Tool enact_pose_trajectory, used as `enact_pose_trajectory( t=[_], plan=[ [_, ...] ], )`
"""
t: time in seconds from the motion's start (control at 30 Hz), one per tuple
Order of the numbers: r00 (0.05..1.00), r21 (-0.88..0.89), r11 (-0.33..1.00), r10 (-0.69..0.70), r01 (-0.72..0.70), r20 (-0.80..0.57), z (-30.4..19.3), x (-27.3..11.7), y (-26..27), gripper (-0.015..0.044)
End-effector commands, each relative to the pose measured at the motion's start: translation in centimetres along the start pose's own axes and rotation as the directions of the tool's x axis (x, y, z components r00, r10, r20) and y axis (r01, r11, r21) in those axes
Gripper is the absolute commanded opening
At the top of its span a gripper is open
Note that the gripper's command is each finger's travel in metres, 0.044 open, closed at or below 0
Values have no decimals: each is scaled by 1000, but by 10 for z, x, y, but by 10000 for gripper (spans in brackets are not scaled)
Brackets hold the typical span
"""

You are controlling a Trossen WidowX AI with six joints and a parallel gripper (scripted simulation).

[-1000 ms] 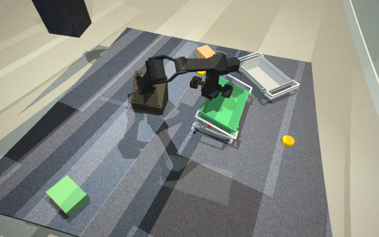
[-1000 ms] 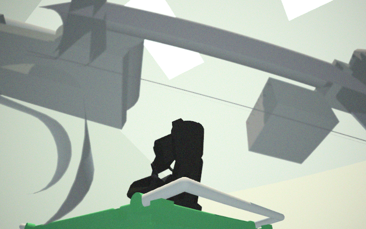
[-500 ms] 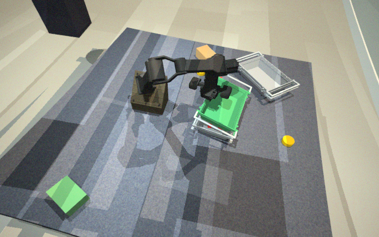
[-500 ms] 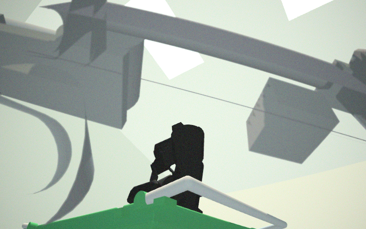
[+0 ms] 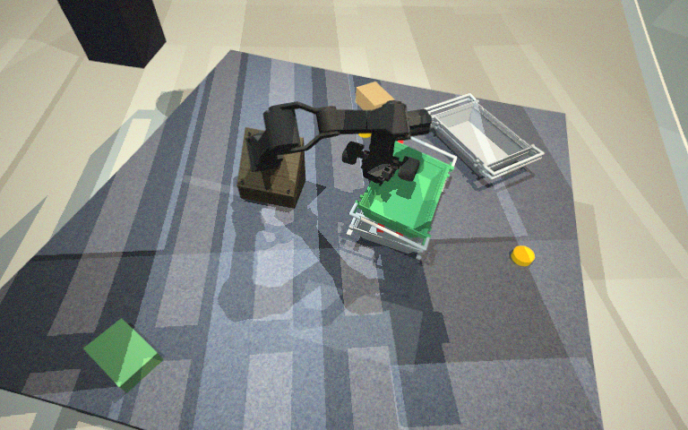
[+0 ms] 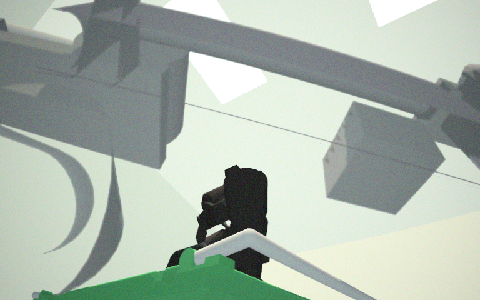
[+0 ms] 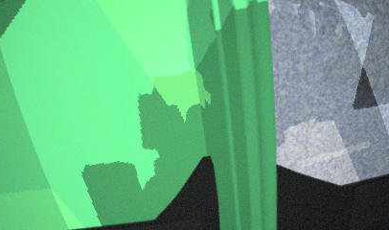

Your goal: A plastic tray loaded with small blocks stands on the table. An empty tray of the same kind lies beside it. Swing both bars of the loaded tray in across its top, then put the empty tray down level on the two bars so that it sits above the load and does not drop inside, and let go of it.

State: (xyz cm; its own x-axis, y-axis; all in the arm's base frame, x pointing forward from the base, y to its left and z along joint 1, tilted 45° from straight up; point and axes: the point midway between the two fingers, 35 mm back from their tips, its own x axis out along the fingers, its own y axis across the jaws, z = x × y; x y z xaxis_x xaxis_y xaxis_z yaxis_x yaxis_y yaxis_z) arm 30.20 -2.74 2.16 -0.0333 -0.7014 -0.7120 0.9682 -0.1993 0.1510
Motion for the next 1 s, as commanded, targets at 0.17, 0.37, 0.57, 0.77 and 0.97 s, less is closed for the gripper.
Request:
enact_pose_trajectory(
  t=[0.17, 0.37, 0.57, 0.77, 0.97],
  plan=[
    [1000, -4, 1000, -22, 22, 1, 2, 7, -3, 0],
    [1000, -4, 1000, -22, 22, 1, 2, 8, -4, 0],
    [1000, -4, 1000, -22, 22, 2, 2, 15, -6, 0],
    [1000, -4, 1000, -22, 22, 2, 2, 15, -6, 0],
    [1000, -4, 1000, -22, 22, 2, 2, 15, -6, 0]
  ],
)
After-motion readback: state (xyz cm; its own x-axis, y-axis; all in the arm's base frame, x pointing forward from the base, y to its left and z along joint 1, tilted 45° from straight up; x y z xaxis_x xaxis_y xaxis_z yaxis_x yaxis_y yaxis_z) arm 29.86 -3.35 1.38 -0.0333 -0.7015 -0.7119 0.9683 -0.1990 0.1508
